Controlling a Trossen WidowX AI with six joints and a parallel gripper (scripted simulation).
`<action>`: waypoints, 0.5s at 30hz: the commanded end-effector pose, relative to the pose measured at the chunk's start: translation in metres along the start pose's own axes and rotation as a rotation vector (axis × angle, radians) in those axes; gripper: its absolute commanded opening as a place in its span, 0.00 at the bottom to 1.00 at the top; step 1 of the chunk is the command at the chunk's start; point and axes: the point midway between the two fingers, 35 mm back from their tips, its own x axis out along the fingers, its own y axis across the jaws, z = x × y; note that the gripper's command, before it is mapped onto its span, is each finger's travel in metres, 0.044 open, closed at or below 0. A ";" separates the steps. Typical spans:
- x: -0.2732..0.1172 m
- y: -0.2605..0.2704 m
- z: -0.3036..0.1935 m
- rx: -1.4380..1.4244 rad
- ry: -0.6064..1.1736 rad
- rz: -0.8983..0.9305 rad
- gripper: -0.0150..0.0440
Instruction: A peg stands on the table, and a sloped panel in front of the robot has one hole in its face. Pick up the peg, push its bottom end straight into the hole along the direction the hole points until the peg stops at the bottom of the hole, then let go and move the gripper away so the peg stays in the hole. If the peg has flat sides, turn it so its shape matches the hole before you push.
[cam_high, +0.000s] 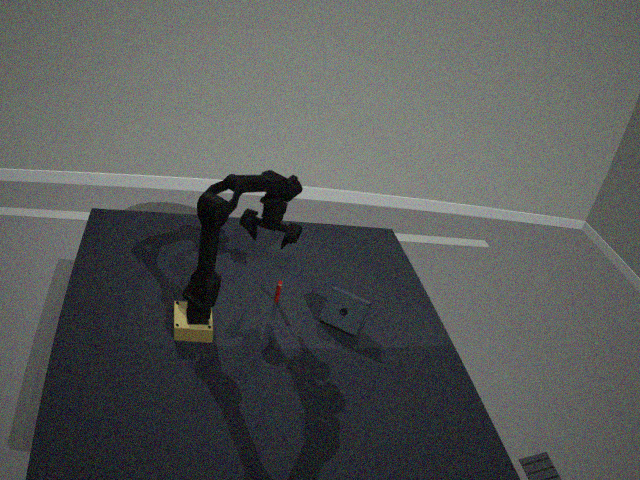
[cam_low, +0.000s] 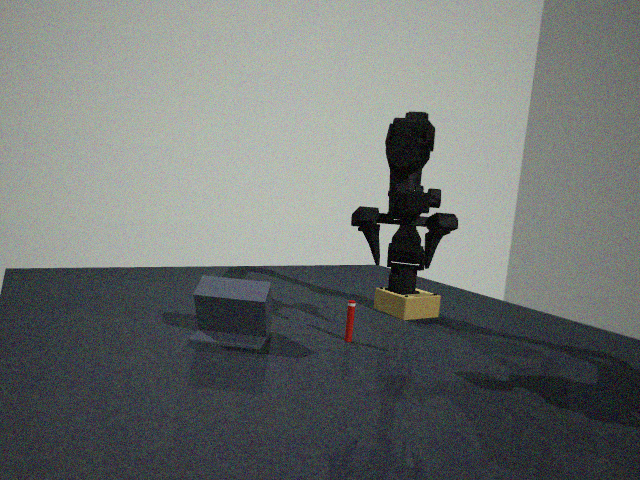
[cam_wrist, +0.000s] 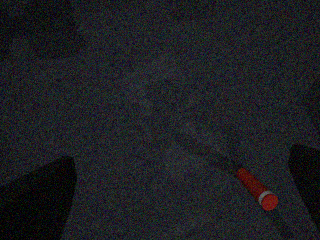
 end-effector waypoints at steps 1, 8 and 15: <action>0.012 -0.018 -0.014 0.109 0.060 -0.017 1.00; 0.029 -0.045 -0.036 0.280 0.142 -0.043 1.00; 0.044 -0.070 -0.061 0.450 0.224 -0.068 1.00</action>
